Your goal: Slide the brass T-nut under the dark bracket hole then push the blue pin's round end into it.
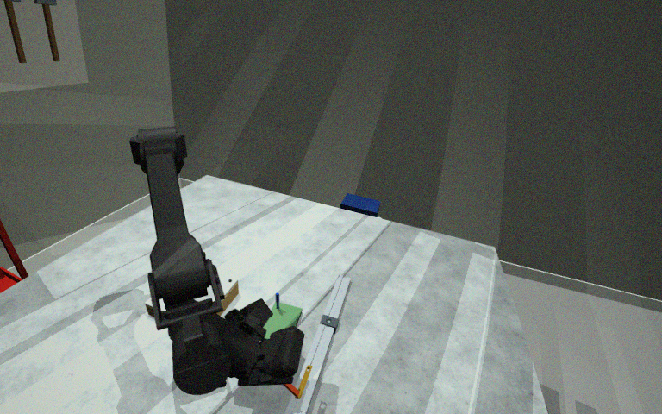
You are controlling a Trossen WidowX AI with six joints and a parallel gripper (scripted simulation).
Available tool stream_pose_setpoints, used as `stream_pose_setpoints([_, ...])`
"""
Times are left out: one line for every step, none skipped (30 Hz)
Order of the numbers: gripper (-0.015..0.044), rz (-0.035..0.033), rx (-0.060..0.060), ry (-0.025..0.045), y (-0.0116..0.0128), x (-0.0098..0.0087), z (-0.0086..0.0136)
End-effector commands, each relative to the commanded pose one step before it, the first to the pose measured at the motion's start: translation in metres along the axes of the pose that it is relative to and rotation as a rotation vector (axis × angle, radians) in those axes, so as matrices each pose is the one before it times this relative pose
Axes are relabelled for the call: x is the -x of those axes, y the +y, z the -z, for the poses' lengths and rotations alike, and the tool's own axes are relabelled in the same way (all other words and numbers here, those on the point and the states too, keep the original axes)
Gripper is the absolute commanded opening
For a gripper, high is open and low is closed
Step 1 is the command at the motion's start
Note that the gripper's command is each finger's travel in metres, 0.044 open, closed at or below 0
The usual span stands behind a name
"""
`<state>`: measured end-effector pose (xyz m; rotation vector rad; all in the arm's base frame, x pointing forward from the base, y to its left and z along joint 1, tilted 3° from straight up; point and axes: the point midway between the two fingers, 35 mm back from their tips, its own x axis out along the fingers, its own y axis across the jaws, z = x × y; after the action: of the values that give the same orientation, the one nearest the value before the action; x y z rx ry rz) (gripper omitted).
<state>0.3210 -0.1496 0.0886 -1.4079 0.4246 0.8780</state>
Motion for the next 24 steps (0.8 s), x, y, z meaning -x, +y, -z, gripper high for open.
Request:
stream_pose_setpoints([-0.015,0.003,0.0034,-0.0057,0.00497,-0.00447,-0.00065])
stream_pose_setpoints([-0.015,0.00001,0.0,0.00022,0.00107,-0.00117,0.00036])
stream_pose_setpoints([-0.015,0.00001,0.0,0.00022,0.00107,-0.00116,0.00035])
stream_pose_setpoints([-0.015,0.00001,0.0,0.00022,0.00107,-0.00116,0.00034])
stream_pose_setpoints([-0.015,0.00001,0.0,0.00022,0.00108,-0.00115,0.00033])
stream_pose_setpoints([-0.015,0.00001,0.0,0.00022,0.00108,-0.00115,0.00032])
stream_pose_setpoints([-0.015,0.00001,0.0,0.00022,0.00109,-0.00114,0.00031])
stream_pose_setpoints([-0.015,0.00001,0.0,0.00022,0.00109,-0.00114,0.0003])
stream_pose_setpoints([-0.015,0.0,0.0,0.00022,0.00109,-0.00113,0.00029])
stream_pose_setpoints([-0.015,0.0,0.0,0.00022,0.0011,-0.00113,0.00028])
stream_pose_setpoints([-0.015,0.0,0.0,0.00022,0.0011,-0.00112,0.00027])
stream_pose_setpoints([-0.015,0.0,0.0,0.00022,0.0011,-0.00112,0.00026])
stream_pose_setpoints([-0.015,0.0,0.0,0.00022,0.00111,-0.00111,0.00026])
stream_pose_setpoints([-0.015,0.0,0.0,0.00022,0.00111,-0.00111,0.00025])
stream_pose_setpoints([-0.015,0.0,0.0,0.00022,0.00111,-0.0011,0.00024])
stream_pose_setpoints([-0.015,0.0,0.0,0.00022,0.00112,-0.0011,0.00023])
stream_pose_setpoints([-0.015,0.0,0.0,0.00022,0.00112,-0.00109,0.00022])
stream_pose_setpoints([-0.015,0.0,0.0,0.00022,0.00113,-0.00109,0.00021])
stream_pose_setpoints([-0.015,0.0,0.0,0.00021,0.00113,-0.00108,0.0002])
stream_pose_setpoints([-0.015,0.0,0.0,0.00021,0.00113,-0.00107,0.00019])
stream_pose_setpoints([-0.015,0.0,0.0,0.00021,0.00113,-0.00107,0.00018])
stream_pose_setpoints([-0.015,0.0,0.0,0.00021,0.00114,-0.00106,0.00017])
stream_pose_setpoints([-0.015,0.0,0.0,0.00021,0.00114,-0.00106,0.00016])
stream_pose_setpoints([-0.015,0.0,0.0,0.00021,0.00114,-0.00105,0.00015])
